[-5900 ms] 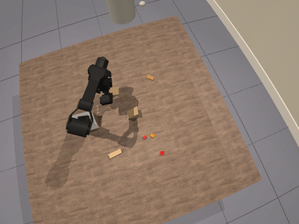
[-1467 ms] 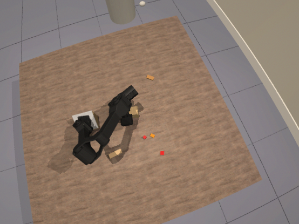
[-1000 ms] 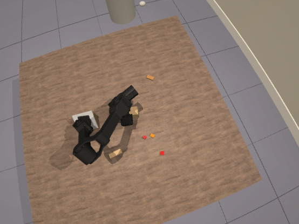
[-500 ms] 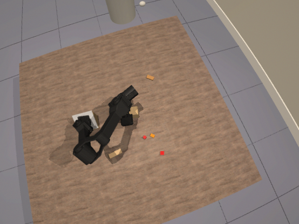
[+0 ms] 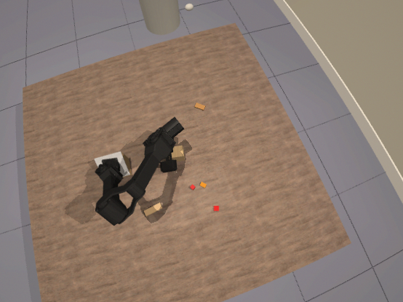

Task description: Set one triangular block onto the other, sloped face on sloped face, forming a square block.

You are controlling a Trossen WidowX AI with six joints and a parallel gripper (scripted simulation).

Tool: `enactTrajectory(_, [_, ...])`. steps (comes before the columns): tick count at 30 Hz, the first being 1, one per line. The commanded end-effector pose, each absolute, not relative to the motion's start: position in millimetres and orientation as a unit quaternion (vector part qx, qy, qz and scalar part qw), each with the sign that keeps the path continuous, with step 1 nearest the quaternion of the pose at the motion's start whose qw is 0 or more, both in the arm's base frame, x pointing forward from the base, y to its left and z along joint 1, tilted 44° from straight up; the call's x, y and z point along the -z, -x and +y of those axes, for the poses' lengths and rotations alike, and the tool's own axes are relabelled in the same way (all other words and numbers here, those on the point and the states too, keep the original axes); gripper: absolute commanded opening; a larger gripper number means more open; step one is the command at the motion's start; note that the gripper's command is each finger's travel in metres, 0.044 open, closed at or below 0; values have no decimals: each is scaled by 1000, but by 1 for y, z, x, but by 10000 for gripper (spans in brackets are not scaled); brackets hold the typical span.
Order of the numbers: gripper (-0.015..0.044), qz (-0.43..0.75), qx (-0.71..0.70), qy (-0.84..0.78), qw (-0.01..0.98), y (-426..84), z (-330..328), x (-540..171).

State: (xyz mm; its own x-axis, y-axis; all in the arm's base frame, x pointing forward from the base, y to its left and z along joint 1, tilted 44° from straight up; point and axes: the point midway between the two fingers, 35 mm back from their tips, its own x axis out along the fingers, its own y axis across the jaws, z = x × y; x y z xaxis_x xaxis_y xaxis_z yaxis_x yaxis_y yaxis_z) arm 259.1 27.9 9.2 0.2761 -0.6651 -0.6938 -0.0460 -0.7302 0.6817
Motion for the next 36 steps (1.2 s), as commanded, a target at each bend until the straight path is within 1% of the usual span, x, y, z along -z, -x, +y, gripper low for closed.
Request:
enactTrajectory(1, [440, -238, 553, -748, 280, -259, 28, -9])
enactTrajectory(7, [440, -236, 553, -748, 279, -258, 36, -15])
enactTrajectory(14, [440, -236, 555, -748, 279, -230, 100, -83])
enactTrajectory(36, [440, -231, 552, -749, 283, -232, 100, -79])
